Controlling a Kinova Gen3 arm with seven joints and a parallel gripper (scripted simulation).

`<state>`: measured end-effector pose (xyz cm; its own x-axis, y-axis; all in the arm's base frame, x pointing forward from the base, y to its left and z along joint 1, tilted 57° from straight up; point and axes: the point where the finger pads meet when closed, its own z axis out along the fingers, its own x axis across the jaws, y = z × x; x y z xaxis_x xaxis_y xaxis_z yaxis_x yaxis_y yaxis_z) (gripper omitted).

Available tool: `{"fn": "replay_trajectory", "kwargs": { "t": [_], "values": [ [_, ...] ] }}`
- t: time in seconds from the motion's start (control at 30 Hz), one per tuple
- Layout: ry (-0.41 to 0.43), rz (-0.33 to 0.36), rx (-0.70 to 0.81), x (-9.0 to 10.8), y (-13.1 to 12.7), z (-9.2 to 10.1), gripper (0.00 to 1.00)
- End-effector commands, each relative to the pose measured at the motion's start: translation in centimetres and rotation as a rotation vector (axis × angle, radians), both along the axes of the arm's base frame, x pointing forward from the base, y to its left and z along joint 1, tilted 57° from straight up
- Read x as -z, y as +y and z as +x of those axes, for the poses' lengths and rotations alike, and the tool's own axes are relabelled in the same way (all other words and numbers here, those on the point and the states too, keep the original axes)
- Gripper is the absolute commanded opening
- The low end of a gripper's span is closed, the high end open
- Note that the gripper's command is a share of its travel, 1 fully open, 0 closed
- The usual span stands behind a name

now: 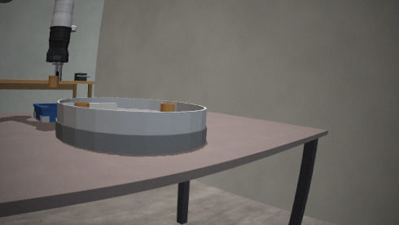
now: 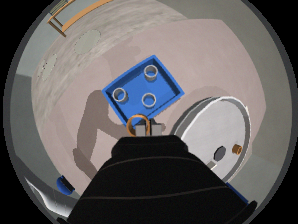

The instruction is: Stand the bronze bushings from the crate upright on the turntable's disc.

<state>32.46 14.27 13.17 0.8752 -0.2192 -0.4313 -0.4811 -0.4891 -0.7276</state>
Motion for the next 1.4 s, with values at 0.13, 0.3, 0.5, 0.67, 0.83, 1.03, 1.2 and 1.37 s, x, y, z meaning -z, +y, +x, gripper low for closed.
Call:
{"fn": "replay_trajectory", "kwargs": {
  "t": [0.13,0.3,0.5,0.67,0.83,1.03,1.2,1.37],
  "values": [
    [-0.002,-0.003,-0.001,3.8,-2.5,1.6,0.00],
    [-0.002,-0.003,-0.001,7.1,-4.5,3.1,0.00],
    [-0.002,-0.003,-0.001,9.9,-6.2,4.3,0.00],
    [-0.002,-0.003,-0.002,12.9,-8.0,5.7,0.00],
    [-0.002,-0.004,-0.002,15.3,-9.5,6.8,0.00],
    [-0.002,-0.004,-0.002,16.6,-10.3,7.4,0.00],
    [-0.002,-0.004,-0.002,17.7,-10.9,7.9,0.00],
    [-0.002,-0.004,-0.002,18.1,-11.2,8.0,0.00]
  ]
}}
